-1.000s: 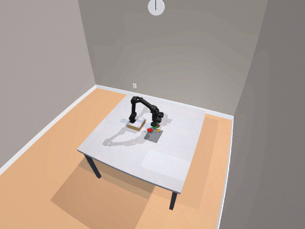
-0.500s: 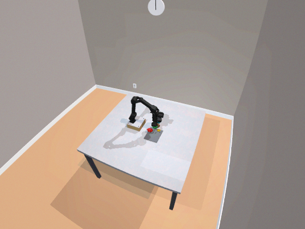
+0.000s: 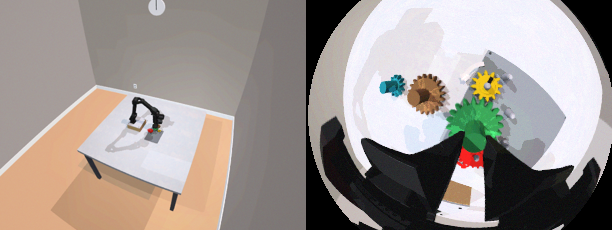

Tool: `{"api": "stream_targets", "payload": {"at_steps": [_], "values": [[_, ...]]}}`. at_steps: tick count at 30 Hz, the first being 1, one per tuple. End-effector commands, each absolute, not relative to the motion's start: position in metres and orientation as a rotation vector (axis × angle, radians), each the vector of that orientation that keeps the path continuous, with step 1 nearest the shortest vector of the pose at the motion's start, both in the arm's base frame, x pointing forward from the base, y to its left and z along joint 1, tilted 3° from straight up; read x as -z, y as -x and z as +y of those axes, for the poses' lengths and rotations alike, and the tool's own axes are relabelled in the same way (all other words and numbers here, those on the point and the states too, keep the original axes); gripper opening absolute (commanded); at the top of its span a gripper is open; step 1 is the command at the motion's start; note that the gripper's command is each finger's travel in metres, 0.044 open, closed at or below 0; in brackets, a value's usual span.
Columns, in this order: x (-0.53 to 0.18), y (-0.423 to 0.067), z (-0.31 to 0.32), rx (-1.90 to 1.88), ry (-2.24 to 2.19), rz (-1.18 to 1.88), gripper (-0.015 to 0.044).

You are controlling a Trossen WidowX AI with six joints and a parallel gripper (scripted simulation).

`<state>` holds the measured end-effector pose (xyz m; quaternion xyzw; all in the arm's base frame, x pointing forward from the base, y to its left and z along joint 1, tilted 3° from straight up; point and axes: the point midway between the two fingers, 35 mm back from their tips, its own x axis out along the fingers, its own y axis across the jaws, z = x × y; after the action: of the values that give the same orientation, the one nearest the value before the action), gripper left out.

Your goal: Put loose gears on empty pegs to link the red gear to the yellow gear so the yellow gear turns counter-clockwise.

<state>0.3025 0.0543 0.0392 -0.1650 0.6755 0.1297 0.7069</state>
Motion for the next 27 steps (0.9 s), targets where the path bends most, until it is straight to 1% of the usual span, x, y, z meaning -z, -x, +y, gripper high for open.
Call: {"api": "stream_targets", "payload": {"at_steps": [1, 16, 27], "values": [[-0.030, -0.301, 0.053, -0.250, 0.335, 1.516, 0.0000], [-0.017, -0.301, 0.052, -0.104, 0.183, 1.526, 0.0000], [-0.014, -0.301, 0.053, -0.226, 0.310, 1.518, 0.0000]]}}
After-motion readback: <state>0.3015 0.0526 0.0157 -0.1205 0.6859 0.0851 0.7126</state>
